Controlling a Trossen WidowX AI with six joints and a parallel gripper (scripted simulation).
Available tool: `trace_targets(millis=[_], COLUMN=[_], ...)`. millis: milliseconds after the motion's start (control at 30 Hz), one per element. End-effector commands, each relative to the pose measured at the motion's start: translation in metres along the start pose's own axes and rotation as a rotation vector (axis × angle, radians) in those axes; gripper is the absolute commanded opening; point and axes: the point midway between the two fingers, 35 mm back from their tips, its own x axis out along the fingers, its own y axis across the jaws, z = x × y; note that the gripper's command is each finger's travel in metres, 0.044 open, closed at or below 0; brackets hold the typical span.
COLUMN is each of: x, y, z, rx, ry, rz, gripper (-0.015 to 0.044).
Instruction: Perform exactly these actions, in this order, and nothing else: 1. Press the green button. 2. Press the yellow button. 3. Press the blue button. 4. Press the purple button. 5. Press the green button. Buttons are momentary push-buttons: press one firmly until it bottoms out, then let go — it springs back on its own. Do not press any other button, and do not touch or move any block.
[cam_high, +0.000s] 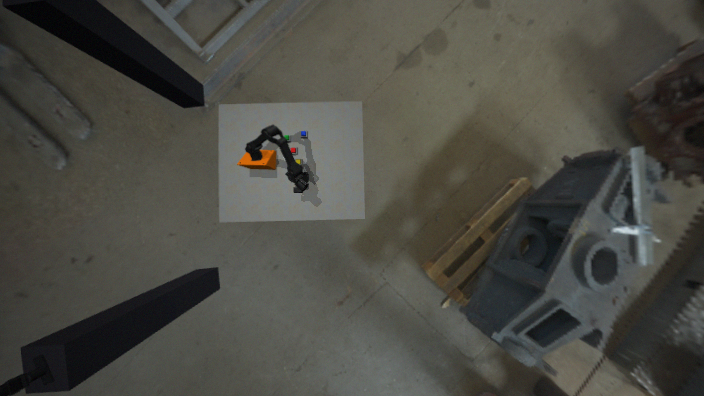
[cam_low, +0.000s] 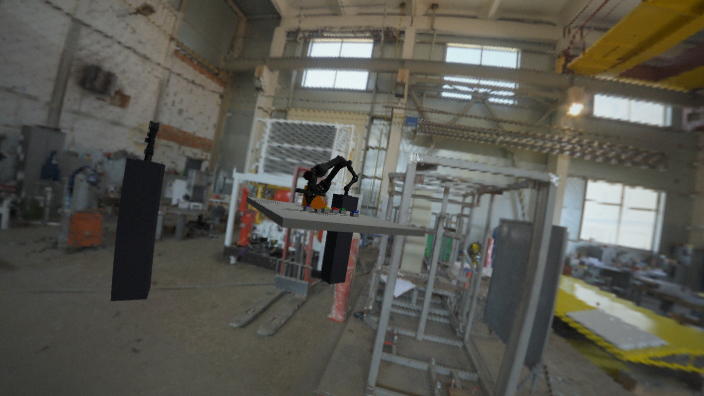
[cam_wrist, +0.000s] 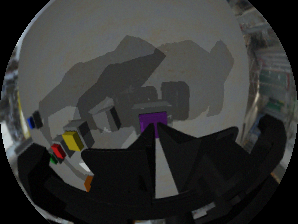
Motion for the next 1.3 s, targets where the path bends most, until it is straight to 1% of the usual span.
trace_targets(millis=[0,467,533,600,767,900,1033,1100,1267], x=[0.002,0.002,-0.009,-0.029,-0.035,-0.09,-0.093,-0.096,-0.108], y=[0.001,0.001,0.0,0.0,0.0,0.0,0.0,0.009,0.082], z=[-0.002,-0.002,-0.001,-0.002,-0.002,-0.002,-0.002,0.001,0.013], rx=[0.007,0.007,0.003,0.007,0.008,0.008,0.008,0.01,0.017], ry=[0.002,0.002,0.001,0.002,0.003,0.003,0.004,0.004,0.005], rz=[0.006,0.006,0.001,0.004,0.004,0.002,0.002,-0.002,-0.024], gripper=[0.002,0.002,0.002,0.002,0.002,0.002,0.002,0.002,0.002])
